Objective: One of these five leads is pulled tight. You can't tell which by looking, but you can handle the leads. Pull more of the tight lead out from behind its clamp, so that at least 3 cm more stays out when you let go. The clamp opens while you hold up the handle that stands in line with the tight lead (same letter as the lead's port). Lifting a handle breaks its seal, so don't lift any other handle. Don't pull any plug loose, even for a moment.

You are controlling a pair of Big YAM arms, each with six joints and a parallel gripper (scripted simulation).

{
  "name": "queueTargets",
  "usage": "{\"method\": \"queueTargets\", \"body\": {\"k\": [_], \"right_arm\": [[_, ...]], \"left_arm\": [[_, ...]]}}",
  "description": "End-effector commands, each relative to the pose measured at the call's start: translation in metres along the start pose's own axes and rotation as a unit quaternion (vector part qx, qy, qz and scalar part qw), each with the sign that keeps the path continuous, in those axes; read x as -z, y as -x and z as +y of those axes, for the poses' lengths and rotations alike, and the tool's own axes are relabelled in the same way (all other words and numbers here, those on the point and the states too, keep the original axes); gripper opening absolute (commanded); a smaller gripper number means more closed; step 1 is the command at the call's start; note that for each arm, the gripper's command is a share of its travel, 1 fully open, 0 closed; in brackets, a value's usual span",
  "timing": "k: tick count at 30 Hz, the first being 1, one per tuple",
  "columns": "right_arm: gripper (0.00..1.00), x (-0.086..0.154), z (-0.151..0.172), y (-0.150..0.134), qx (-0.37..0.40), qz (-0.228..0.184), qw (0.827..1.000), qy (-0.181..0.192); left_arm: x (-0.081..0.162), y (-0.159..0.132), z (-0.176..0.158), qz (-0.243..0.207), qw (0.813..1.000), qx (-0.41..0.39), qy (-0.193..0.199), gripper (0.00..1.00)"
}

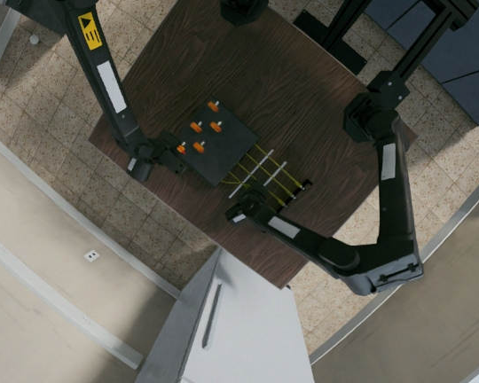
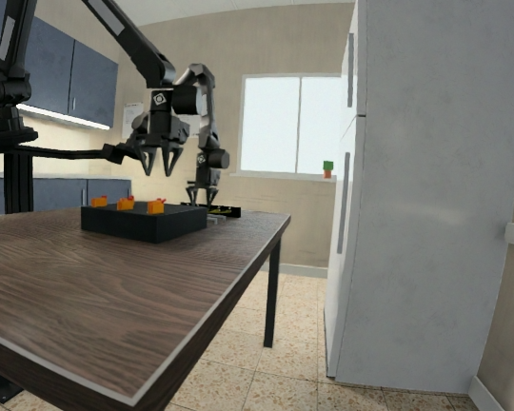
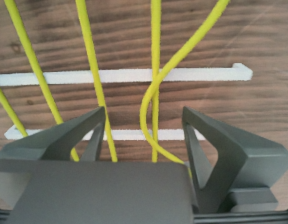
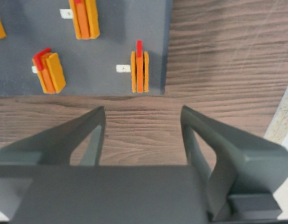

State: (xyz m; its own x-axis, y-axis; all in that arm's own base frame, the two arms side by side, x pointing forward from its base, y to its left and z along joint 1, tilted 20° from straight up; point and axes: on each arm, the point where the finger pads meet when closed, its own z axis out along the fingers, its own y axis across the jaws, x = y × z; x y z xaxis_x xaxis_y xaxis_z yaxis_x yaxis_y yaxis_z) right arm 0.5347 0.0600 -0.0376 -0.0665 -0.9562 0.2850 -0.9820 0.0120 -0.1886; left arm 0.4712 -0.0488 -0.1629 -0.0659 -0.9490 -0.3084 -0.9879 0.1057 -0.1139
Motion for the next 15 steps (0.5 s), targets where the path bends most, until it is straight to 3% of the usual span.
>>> {"method": "queueTargets", "body": {"k": [1, 3, 7, 9, 15], "right_arm": [[0.64, -0.016, 0.004, -0.005, -0.006, 0.005, 1.0, 0.017], [0.64, -0.016, 0.004, -0.005, -0.006, 0.005, 1.0, 0.017], [0.64, -0.013, 0.005, 0.002, 0.001, 0.003, 1.0, 0.014], [0.64, -0.004, 0.0, 0.0, -0.002, 0.001, 1.0, 0.005], [0.64, -0.004, 0.0, 0.0, -0.002, 0.001, 1.0, 0.005]], "left_arm": [[0.017, -0.002, -0.004, 0.001, 1.0, 0.005, -0.012, 0.7], [0.017, -0.002, -0.004, 0.001, 1.0, 0.005, -0.012, 0.7], [0.04, -0.002, 0.015, 0.0, 1.0, 0.002, -0.008, 0.7], [0.049, -0.003, 0.006, 0.002, 1.0, 0.005, -0.015, 0.7], [0.029, 0.004, -0.004, 0.001, 1.0, 0.012, -0.011, 0.7]]}}
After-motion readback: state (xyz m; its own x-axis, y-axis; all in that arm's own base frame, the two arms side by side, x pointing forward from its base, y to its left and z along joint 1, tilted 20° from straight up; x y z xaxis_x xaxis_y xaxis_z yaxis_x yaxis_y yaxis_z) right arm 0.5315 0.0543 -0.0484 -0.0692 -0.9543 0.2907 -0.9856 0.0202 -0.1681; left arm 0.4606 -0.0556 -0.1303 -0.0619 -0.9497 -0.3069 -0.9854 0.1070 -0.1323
